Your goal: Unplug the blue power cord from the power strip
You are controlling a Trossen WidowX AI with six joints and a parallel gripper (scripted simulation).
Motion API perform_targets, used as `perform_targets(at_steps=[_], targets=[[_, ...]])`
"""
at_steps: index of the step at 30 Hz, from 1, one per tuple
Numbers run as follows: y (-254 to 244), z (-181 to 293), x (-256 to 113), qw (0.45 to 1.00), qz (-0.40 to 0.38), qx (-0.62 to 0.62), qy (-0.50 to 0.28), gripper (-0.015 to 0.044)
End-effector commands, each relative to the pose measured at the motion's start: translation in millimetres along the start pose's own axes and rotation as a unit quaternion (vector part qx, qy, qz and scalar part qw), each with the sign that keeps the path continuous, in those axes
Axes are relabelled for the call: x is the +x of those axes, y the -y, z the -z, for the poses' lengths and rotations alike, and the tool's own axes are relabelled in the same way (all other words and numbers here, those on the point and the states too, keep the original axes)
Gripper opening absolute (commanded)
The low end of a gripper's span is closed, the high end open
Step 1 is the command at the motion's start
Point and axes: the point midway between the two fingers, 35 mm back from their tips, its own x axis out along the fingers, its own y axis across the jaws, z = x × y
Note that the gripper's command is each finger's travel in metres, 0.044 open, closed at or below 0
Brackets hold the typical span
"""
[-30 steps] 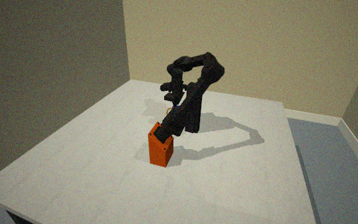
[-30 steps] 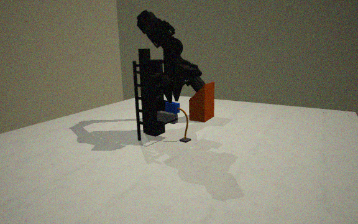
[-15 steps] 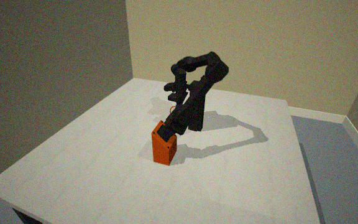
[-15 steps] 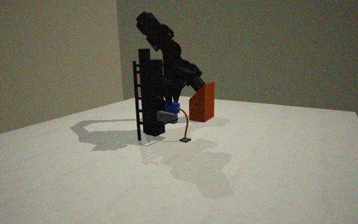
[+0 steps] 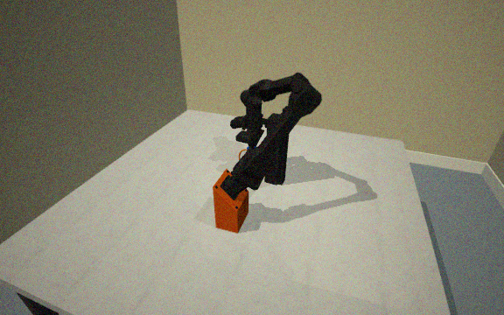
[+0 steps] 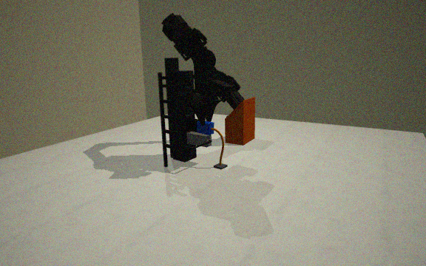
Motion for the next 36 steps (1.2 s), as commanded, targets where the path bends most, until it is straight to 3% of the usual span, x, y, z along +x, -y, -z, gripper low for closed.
perform_targets(at_steps=[1,23,36], targets=[[0.6,-5.1,-0.6,1.000,0.000,0.000,0.000,0.0000],[1.7,-40.4,-3.6,1.000,0.001,-0.002,0.002,0.0000],[2.5,-29.4,-0.4,1.000,0.002,-0.003,-0.001,0.0341]])
